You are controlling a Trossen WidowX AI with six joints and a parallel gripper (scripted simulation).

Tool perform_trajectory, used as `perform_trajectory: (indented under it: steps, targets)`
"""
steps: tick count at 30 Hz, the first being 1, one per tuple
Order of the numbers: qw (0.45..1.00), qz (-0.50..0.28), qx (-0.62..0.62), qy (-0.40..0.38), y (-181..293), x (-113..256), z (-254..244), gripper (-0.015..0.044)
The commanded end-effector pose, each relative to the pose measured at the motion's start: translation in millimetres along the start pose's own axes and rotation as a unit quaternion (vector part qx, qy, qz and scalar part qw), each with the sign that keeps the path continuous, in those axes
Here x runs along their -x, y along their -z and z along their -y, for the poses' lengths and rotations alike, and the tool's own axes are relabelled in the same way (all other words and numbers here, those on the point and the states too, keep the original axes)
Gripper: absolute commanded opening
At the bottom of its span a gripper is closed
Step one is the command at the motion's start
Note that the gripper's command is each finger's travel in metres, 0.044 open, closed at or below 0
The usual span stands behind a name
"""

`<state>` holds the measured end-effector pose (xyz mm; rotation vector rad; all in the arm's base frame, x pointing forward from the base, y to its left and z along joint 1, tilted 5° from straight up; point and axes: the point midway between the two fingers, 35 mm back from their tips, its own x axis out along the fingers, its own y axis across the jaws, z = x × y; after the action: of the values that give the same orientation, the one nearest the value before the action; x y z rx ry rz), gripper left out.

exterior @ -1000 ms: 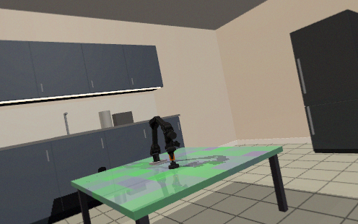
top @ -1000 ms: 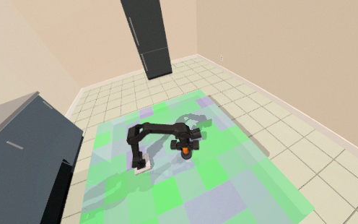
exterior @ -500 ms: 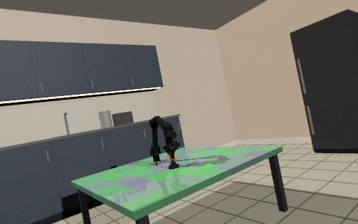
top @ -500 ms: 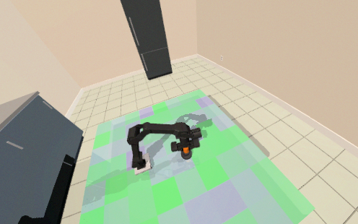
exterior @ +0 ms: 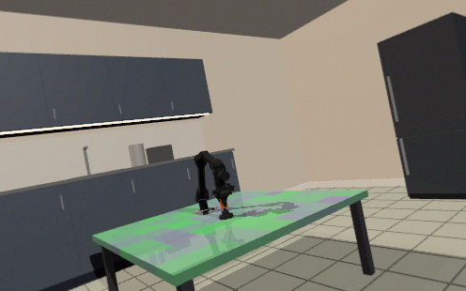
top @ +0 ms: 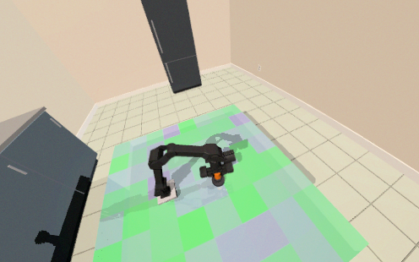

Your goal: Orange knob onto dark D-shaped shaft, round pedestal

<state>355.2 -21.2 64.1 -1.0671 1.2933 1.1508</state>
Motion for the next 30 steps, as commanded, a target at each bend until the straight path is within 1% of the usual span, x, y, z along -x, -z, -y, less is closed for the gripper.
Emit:
perform_trajectory:
  steps: [1, 17, 20, 24, 30]
  targets:
    - [1.000, 0.000, 0.002, 0.001, -0.3, -0.5, -0.4, 0.0000]
    - [1.000, 0.000, 0.002, 0.001, -0.2, 4.2, 1.3, 0.0000]
    - [1.000, 0.000, 0.029, 0.001, -0.2, 4.7, 1.4, 0.0000]
    - [0.995, 0.000, 0.102, 0.001, -0.1, 5.8, 3.3, 0.0000]
    - [0.994, 0.000, 0.107, 0.001, 0.0, 3.4, 3.5, 0.0000]
